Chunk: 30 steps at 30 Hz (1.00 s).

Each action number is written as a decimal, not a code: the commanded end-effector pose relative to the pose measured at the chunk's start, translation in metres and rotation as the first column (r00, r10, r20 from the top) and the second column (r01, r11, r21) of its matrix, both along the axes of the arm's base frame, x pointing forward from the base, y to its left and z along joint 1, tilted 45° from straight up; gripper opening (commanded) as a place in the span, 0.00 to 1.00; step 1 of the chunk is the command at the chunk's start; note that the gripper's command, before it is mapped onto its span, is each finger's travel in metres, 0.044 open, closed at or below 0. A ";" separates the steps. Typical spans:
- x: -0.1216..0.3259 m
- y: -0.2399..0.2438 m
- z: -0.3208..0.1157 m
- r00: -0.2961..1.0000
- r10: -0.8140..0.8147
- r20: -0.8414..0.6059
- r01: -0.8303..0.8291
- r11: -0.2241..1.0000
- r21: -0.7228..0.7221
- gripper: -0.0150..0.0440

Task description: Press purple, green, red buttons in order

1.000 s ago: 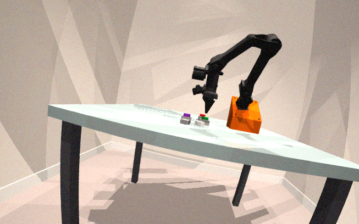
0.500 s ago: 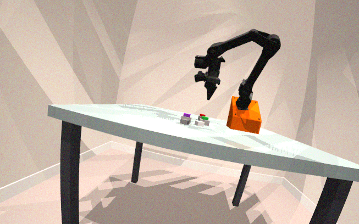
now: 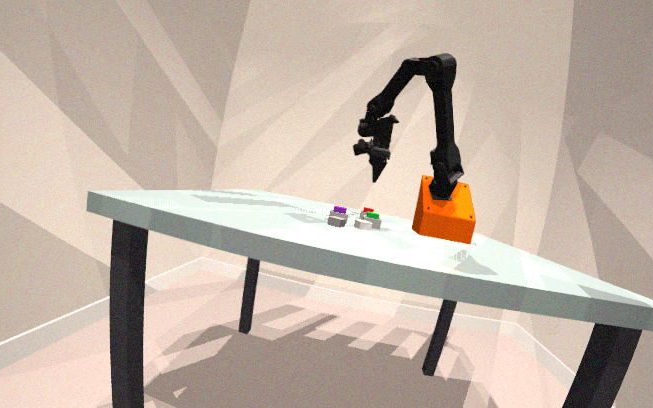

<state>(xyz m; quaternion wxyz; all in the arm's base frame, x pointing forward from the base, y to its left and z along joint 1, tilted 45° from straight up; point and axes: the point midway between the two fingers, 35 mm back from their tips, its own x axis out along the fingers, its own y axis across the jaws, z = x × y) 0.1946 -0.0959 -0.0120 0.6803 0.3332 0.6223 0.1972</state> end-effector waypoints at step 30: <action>0.011 0.052 -0.070 1.000 0.016 0.016 -0.016 1.000 -0.004 0.29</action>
